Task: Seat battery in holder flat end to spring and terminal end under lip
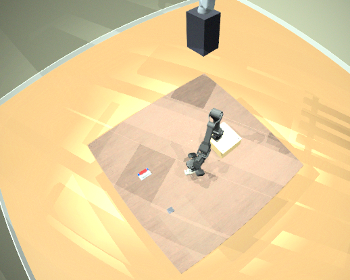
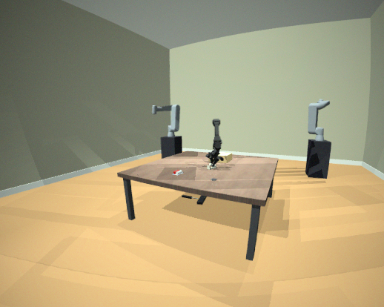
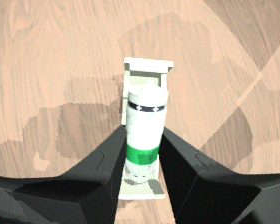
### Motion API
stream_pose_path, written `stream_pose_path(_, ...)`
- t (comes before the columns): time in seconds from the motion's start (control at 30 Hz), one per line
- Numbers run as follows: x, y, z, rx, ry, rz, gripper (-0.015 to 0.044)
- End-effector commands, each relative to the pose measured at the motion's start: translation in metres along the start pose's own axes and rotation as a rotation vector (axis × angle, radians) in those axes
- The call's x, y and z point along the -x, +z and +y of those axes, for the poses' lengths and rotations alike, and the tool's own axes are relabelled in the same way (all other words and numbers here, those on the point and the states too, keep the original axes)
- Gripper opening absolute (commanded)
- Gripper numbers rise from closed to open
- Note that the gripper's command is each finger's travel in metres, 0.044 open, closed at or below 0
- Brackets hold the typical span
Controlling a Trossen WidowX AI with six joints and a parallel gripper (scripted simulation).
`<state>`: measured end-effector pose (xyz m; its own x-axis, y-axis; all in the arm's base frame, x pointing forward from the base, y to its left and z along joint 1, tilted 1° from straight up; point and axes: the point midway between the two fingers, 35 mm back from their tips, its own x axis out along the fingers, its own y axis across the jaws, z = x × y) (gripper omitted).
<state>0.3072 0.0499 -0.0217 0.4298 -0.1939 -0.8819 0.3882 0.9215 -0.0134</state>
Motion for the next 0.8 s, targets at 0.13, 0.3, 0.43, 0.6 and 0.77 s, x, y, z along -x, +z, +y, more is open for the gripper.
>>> stream_pose_path(0.13, -0.0046, -0.0023, 0.0011, 0.022, -0.001, 0.071, 0.0075)
stream_pose_path(0.3, -0.0064, -0.0009, 0.0011, 0.016, -0.003, 0.103, 0.0075)
stream_pose_path(0.43, -0.0076, -0.0002, 0.0014, 0.018, -0.004, 0.128, 0.0075)
stream_pose_path(0.6, -0.009, 0.0005, 0.0014, 0.019, -0.007, 0.16, 0.0075)
stream_pose_path(0.77, -0.0103, 0.0012, 0.0014, 0.019, -0.009, 0.193, 0.0075)
